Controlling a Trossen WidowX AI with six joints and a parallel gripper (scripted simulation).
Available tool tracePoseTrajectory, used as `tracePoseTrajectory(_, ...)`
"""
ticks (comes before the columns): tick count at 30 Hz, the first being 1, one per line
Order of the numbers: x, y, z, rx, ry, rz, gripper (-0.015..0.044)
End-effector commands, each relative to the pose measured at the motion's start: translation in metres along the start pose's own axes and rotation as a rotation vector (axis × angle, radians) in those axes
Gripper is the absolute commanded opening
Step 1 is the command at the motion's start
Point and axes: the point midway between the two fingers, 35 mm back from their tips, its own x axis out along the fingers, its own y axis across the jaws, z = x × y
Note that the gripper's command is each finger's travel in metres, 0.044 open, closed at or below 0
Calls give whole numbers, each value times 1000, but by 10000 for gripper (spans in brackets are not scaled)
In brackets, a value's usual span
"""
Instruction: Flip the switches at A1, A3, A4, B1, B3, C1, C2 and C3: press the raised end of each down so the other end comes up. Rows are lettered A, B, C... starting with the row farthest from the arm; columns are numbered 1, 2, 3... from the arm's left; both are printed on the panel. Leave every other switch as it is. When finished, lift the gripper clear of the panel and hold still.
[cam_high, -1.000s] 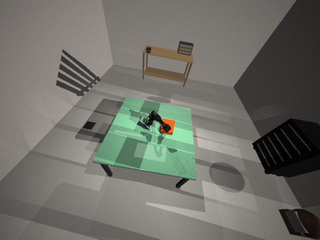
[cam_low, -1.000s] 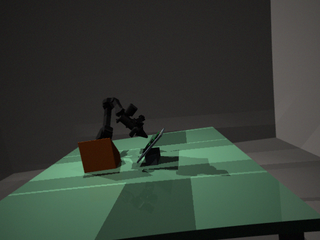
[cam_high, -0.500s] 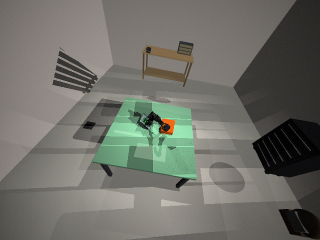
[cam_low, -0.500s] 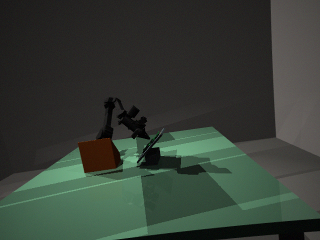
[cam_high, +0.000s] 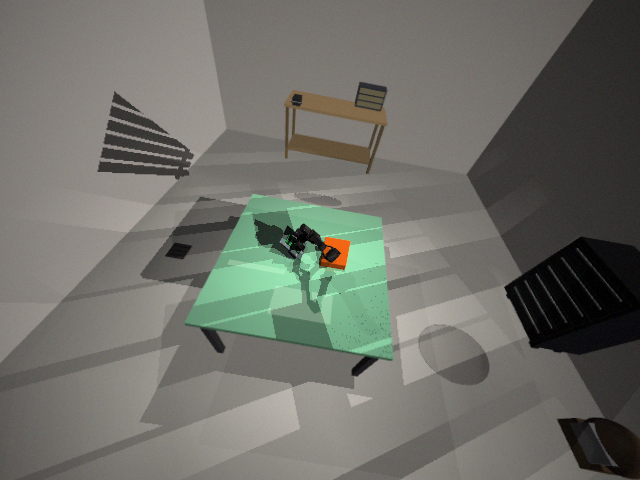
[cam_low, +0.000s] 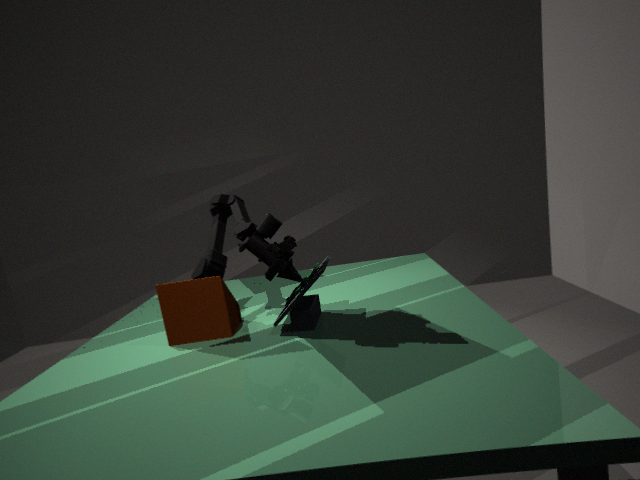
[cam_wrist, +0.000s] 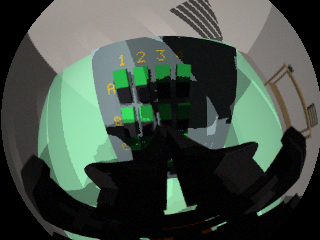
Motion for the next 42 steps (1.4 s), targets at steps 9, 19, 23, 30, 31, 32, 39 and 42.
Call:
tracePoseTrajectory(9,1,-1,-1,6,3,-5,0)
tracePoseTrajectory(19,1,-1,-1,6,3,-5,0)
tracePoseTrajectory(23,2,-1,-1,6,3,-5,0)
tracePoseTrajectory(30,3,-1,-1,6,3,-5,0)
tracePoseTrajectory(31,3,-1,-1,6,3,-5,0)
tracePoseTrajectory(32,3,-1,-1,6,3,-5,0)
tracePoseTrajectory(39,4,-1,-1,6,3,-5,0)
tracePoseTrajectory(42,4,-1,-1,6,3,-5,0)
